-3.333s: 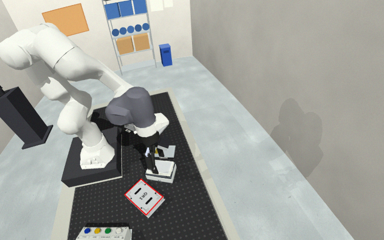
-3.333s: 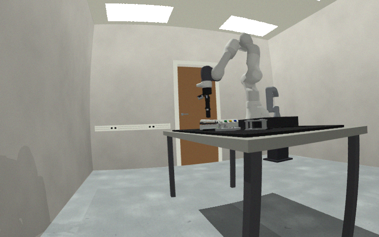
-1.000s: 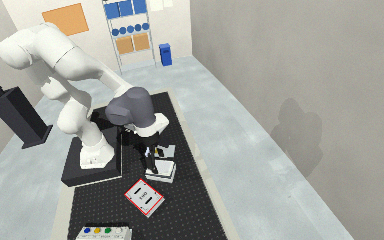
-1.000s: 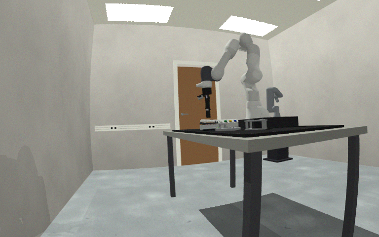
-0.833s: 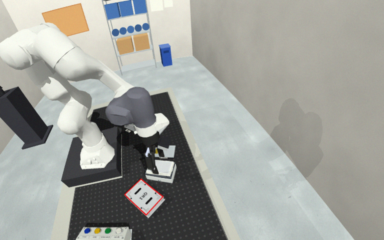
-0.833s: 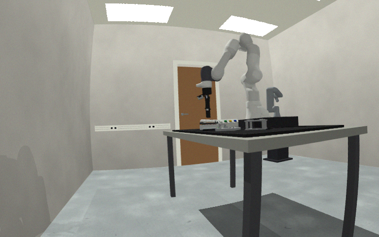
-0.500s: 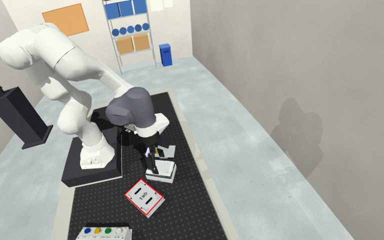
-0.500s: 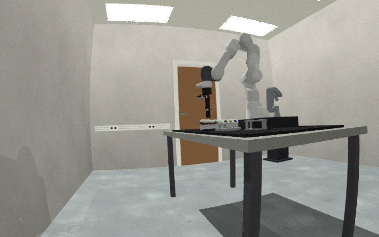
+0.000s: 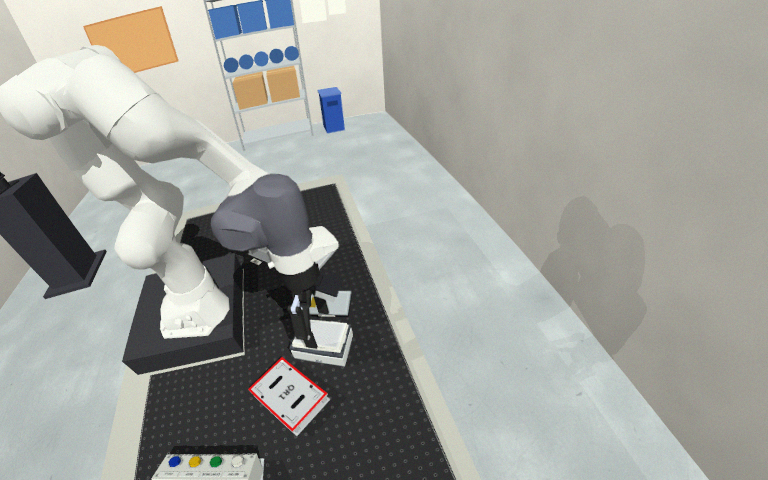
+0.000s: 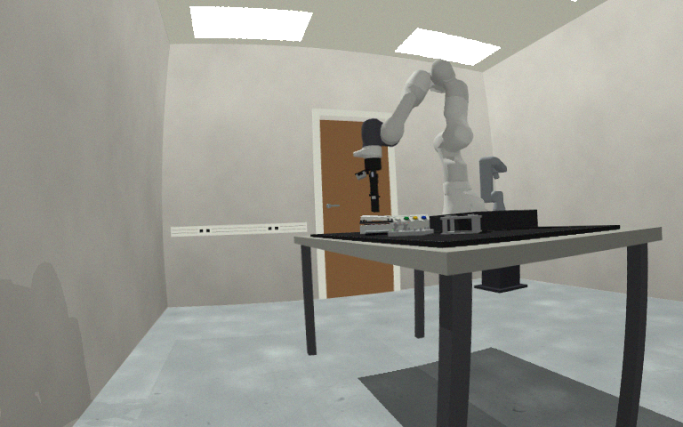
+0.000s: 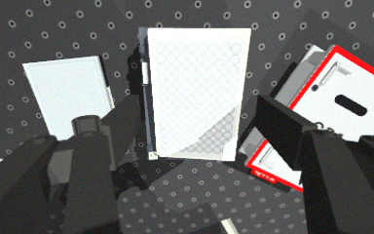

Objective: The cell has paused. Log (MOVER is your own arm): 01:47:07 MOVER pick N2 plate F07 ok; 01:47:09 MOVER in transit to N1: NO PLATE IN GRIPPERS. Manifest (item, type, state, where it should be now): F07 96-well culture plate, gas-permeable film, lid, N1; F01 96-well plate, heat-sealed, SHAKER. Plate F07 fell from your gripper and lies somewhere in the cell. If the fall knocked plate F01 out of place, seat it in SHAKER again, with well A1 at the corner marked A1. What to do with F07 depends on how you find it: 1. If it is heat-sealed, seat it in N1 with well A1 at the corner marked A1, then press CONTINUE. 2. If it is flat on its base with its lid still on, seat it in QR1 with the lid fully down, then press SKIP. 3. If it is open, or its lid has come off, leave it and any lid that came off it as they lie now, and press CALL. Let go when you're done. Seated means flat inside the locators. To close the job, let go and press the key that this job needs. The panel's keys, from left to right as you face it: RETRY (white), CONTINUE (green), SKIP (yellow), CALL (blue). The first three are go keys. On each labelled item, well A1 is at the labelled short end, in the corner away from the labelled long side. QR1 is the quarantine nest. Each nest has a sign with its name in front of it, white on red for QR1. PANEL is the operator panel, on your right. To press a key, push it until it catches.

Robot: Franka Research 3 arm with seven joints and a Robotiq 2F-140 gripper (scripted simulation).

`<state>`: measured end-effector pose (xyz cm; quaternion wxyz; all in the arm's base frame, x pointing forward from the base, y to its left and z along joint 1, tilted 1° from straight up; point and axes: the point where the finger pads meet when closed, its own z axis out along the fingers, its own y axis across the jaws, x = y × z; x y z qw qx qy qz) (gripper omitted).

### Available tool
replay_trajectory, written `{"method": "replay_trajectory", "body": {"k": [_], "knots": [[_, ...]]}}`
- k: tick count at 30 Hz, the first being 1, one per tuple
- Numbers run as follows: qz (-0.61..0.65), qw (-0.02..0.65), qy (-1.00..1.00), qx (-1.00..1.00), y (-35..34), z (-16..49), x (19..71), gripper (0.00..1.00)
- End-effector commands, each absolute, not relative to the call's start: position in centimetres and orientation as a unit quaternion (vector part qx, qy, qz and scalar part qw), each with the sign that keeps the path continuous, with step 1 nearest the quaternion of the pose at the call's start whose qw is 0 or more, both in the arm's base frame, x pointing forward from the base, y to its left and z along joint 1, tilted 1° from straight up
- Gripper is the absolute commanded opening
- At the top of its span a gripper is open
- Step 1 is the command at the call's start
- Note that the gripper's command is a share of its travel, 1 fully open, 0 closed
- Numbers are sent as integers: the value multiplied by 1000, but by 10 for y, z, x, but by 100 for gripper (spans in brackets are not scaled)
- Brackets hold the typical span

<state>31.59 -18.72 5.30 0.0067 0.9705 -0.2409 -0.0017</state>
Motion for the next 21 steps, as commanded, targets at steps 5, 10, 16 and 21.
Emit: {"method": "replay_trajectory", "body": {"k": [5, 10, 16, 21], "knots": [[1, 7, -240, 971, -188, 53, 318, 70], [1, 7, -240, 971, -188, 53, 318, 70], [1, 7, -240, 971, -188, 51, 318, 70], [1, 7, -240, 971, -188, 50, 318, 70]]}}
